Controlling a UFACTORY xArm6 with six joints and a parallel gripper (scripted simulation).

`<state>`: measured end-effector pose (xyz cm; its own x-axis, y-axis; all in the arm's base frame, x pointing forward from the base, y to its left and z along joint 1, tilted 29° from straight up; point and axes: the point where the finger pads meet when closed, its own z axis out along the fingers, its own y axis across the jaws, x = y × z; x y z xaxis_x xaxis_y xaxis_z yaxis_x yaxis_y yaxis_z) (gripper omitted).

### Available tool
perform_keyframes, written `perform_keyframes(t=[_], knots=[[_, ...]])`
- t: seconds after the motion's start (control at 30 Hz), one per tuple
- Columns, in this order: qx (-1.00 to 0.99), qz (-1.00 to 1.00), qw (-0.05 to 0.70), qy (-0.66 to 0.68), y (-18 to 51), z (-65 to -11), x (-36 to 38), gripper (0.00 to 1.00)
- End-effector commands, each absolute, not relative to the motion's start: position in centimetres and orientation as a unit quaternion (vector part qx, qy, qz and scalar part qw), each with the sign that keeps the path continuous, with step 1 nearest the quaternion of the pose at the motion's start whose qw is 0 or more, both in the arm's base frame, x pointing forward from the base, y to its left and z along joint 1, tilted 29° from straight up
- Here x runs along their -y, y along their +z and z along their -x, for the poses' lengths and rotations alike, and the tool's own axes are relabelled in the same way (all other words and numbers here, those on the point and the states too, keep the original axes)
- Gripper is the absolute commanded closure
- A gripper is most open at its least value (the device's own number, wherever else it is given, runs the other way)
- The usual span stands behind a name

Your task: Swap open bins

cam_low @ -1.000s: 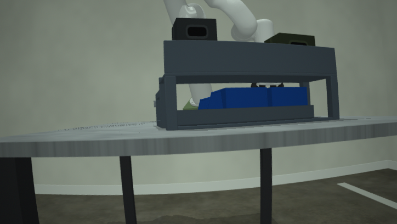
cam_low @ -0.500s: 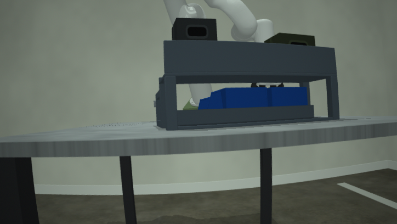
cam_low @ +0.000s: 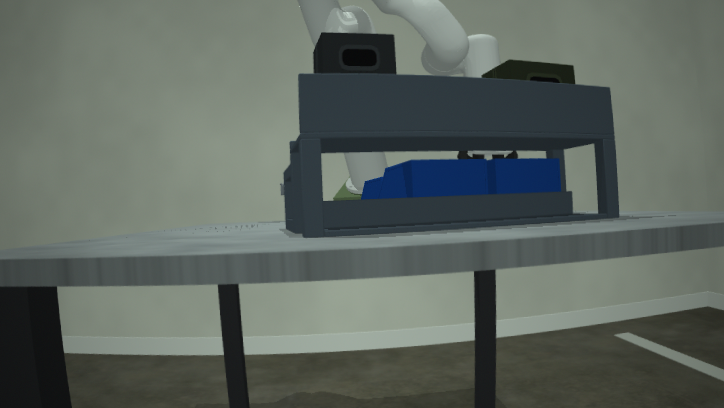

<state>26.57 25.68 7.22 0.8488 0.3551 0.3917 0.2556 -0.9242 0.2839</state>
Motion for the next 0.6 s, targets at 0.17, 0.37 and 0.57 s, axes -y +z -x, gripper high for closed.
perform_keyframes(t=[0.17,0.37,0.57], knots=[[-0.16,-0.955,0.11,0.225,7.7,-26.4,-25.9,0.74],[-0.16,-0.955,0.11,0.225,8.0,-26.2,-25.9,0.74],[-0.16,-0.955,0.11,0.225,8.7,-25.9,-26.0,0.74]])
